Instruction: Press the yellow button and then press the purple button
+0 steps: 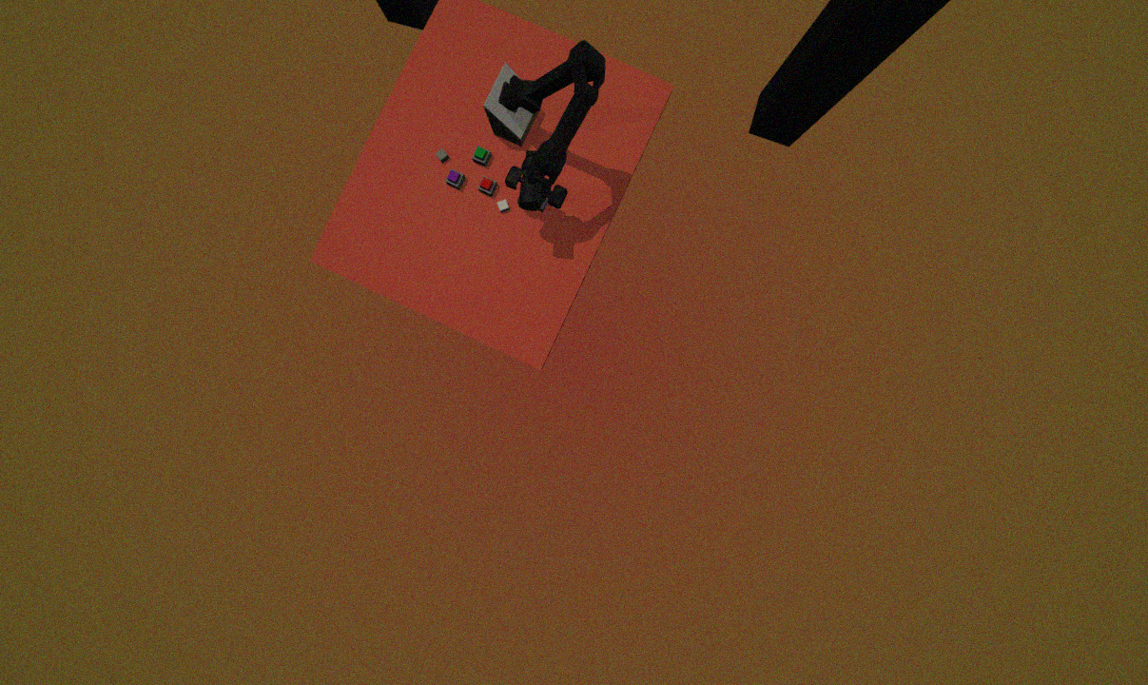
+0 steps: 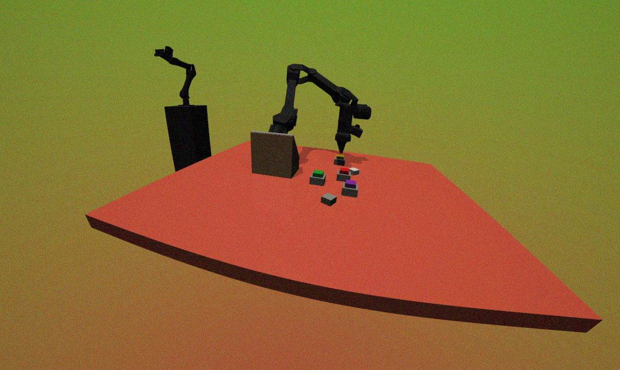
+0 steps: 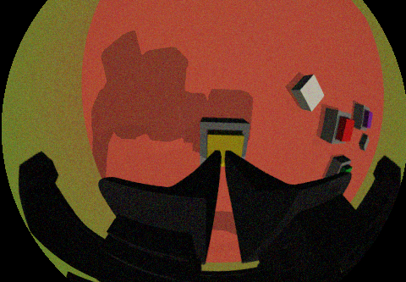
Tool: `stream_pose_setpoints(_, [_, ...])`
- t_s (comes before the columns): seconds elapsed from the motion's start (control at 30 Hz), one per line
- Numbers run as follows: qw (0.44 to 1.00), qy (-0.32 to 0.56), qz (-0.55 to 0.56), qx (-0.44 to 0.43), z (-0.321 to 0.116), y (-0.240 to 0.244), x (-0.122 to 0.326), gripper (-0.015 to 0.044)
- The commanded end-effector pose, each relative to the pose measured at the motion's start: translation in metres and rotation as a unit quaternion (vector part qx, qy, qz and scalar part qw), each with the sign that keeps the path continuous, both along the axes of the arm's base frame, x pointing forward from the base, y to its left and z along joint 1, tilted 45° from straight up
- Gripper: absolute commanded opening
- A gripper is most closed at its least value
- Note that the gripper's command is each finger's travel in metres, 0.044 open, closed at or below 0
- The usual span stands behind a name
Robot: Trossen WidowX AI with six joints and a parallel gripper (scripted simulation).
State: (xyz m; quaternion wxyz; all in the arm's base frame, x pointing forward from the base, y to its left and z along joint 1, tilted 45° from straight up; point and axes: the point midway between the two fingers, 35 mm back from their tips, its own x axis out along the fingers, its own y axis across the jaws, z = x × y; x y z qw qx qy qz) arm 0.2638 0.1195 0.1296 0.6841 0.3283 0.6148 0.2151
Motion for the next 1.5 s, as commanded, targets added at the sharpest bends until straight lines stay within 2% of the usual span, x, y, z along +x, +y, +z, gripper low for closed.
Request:
stream_pose_setpoints(0.0, [1.000,0.007,-0.002,-0.002,-0.009,0.004,-0.001,0.0020])
stream_pose_setpoints(0.93, [1.000,0.007,-0.002,-0.001,-0.016,0.011,0.000,0.0020])
stream_pose_setpoints(1.07, [1.000,0.007,-0.002,-0.002,0.006,-0.010,-0.004,0.0020])
stream_pose_setpoints(1.3, [1.000,0.007,-0.002,-0.002,0.009,-0.014,-0.004,0.0020])
stream_pose_setpoints(1.47, [1.000,0.008,-0.002,-0.003,0.049,-0.053,-0.012,0.0020])
